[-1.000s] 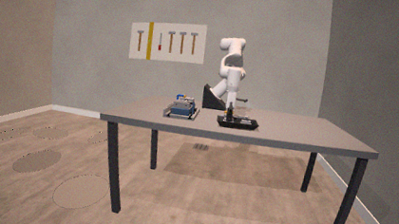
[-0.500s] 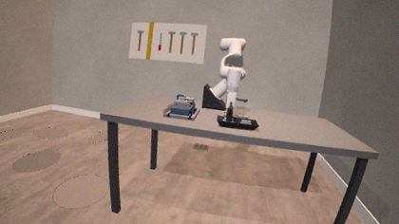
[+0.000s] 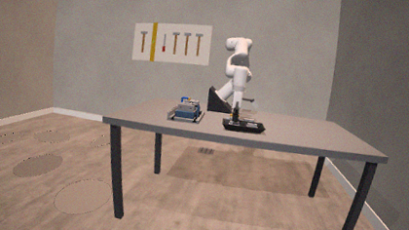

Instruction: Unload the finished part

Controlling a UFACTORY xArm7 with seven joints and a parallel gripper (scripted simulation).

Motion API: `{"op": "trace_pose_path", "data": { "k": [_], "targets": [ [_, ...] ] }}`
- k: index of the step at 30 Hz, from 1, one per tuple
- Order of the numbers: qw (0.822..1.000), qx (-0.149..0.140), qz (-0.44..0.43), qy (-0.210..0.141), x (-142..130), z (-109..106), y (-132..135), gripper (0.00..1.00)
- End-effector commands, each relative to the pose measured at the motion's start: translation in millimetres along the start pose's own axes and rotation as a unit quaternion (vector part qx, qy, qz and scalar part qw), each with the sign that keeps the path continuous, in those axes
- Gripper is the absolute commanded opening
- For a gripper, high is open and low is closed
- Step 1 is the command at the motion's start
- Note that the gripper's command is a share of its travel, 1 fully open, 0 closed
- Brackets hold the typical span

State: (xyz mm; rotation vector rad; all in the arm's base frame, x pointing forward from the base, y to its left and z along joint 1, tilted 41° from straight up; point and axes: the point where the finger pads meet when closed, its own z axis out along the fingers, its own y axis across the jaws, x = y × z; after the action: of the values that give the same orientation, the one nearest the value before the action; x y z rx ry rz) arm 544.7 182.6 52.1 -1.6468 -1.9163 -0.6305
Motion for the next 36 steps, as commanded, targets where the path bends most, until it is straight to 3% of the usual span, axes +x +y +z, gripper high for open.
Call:
{"op": "trace_pose_path", "data": {
  "k": [1, 10, 12, 21, 34, 35, 36],
  "targets": [
    [1.0, -0.003, 0.0, -0.001, -1, -24, 2, 0.69],
    [1.0, -0.003, 0.0, -0.001, 0, -76, 1, 0.69],
    [1.0, -0.003, 0.0, -0.001, 0, -76, 1, 0.69],
    [1.0, -0.003, 0.0, -0.001, 0, -117, 1, 0.69],
    [1.0, -0.003, 0.0, -0.001, 0, -130, 1, 0.69],
    [1.0, -0.003, 0.0, -0.001, 0, -130, 1, 0.0],
    [1.0, -0.003, 0.0, -0.001, 0, -130, 1, 0.0]
  ]
}}
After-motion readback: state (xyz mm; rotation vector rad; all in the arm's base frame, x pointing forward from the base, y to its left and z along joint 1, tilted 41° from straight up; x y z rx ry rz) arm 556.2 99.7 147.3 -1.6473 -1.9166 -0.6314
